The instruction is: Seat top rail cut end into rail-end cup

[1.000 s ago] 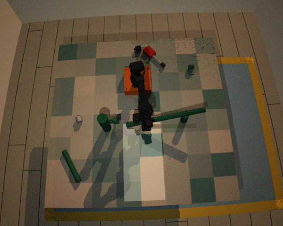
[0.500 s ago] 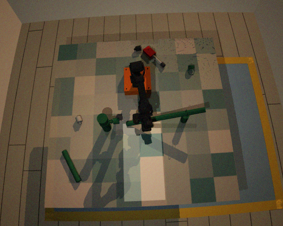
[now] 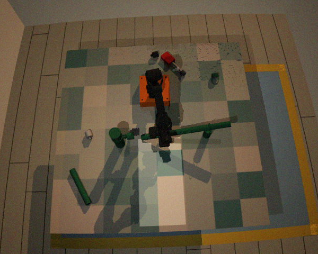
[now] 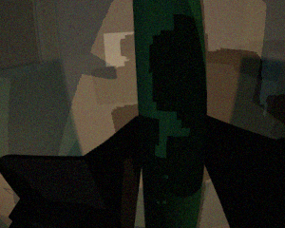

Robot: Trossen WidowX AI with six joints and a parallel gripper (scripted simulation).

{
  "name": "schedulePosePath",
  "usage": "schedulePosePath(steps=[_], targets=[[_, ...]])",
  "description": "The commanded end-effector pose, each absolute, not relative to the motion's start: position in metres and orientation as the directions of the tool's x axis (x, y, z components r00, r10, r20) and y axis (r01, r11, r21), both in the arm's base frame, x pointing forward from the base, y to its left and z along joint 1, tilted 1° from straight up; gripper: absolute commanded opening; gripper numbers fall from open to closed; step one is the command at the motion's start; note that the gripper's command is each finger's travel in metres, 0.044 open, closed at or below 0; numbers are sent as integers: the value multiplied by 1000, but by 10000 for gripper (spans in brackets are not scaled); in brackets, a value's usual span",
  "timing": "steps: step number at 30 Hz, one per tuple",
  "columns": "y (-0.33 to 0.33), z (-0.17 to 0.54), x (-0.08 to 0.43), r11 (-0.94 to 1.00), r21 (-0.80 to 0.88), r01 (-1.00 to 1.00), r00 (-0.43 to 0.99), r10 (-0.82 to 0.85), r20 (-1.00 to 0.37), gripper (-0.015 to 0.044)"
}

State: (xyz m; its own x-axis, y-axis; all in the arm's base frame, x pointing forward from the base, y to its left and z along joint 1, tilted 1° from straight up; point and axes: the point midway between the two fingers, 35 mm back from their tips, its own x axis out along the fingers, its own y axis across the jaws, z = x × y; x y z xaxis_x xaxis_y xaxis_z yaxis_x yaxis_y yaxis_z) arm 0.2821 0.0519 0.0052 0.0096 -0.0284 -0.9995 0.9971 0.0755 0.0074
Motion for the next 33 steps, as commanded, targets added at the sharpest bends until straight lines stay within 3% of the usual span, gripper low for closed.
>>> schedulePosePath(steps=[1,12,33], targets=[[49,22,290,87,29,996,36,-79,-996,0],[35,76,294,107,27,994,54,-257,-965,0],[37,70,292,108,12,994,38,-245,-969,0]])
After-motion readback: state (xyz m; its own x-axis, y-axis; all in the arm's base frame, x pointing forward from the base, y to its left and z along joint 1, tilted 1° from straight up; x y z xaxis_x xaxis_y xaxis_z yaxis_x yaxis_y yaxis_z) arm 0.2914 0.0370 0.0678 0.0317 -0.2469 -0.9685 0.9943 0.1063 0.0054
